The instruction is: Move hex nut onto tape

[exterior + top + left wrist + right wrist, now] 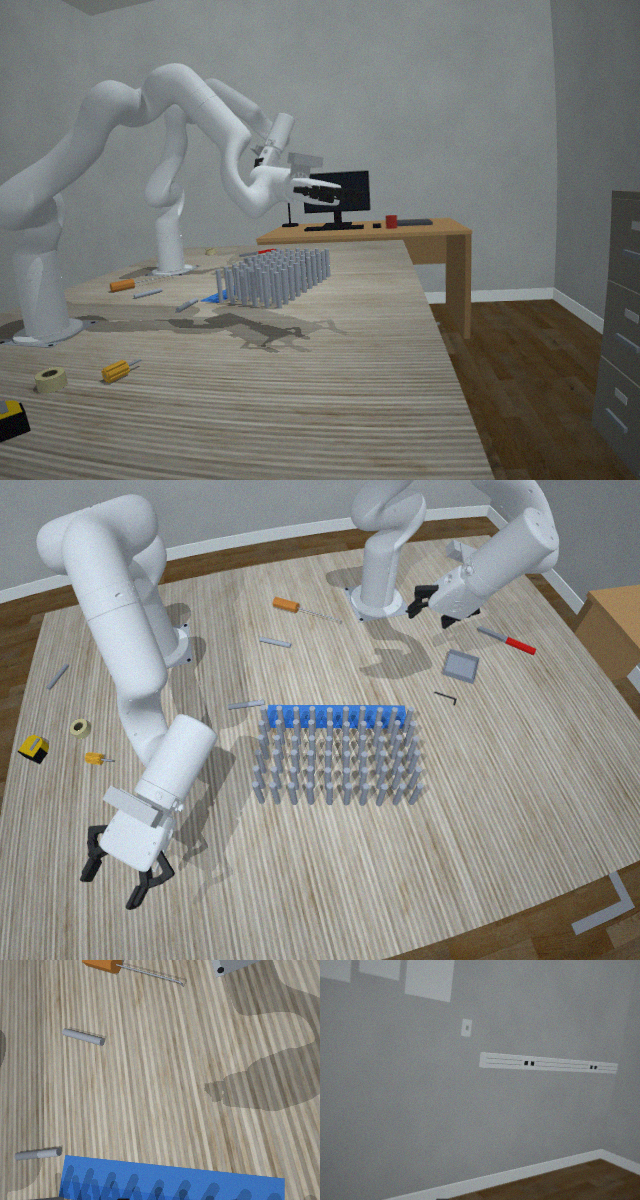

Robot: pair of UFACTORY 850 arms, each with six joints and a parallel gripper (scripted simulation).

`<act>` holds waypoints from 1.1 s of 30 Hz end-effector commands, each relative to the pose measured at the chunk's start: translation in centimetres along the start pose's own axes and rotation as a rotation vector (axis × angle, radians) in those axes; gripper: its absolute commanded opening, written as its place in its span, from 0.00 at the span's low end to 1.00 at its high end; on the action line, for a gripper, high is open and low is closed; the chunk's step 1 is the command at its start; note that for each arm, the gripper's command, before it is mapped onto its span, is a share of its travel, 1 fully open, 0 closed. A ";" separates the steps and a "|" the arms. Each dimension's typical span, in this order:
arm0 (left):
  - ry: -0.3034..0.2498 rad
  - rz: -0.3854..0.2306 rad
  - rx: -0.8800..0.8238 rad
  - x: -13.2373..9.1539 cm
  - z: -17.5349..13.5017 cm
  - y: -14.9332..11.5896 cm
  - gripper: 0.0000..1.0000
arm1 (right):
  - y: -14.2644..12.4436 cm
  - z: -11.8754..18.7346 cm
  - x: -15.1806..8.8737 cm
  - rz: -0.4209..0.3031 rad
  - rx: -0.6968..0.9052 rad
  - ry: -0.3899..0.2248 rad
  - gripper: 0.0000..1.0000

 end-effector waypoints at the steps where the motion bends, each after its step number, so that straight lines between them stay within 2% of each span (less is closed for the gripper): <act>1: -0.047 0.025 -0.079 2.8 -3.0 -1.0 1.00 | 1.8 3.4 1.7 -0.006 -0.016 -0.077 1.00; 6: -0.086 0.041 -0.142 5.3 -5.5 -1.4 1.00 | 4.2 9.1 4.0 -0.032 -0.047 -0.230 1.00; 12: -0.136 0.052 -0.218 8.4 -8.5 -1.7 1.00 | 6.6 15.0 5.8 -0.101 -0.085 -0.455 1.00; 13: -0.145 0.053 -0.230 8.9 -9.0 -1.6 1.00 | 7.0 16.0 6.0 -0.107 -0.087 -0.471 1.00; 15: -0.145 0.053 -0.230 8.9 -9.0 -1.6 1.00 | 7.0 16.0 6.0 -0.107 -0.087 -0.471 1.00; 16: -0.167 0.054 -0.261 10.3 -10.3 -1.6 1.00 | 8.0 19.2 6.5 -0.126 -0.093 -0.514 1.00; 23: -0.223 0.049 -0.340 13.8 -13.6 -1.1 1.00 | 10.5 26.9 7.2 -0.195 -0.106 -0.651 1.00; 30: -0.278 0.033 -0.417 17.3 -16.8 -0.2 1.00 | 12.9 35.2 7.0 -0.286 -0.109 -0.791 1.00; 32: -0.278 0.033 -0.417 17.3 -16.8 -0.2 1.00 | 12.9 35.2 7.0 -0.286 -0.109 -0.791 1.00; 33: -0.300 0.023 -0.447 18.8 -18.0 0.4 1.00 | 13.7 38.7 6.6 -0.319 -0.107 -0.834 1.00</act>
Point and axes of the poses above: on each arm, the point where the finger pads meet when closed, its own x axis out along the fingers, its own z axis across the jaws, y = z × x, the point moved 6 cm from there along -x, back along the fingers, and after that the axes turned 13 degrees about x, right-handed, at the moved point
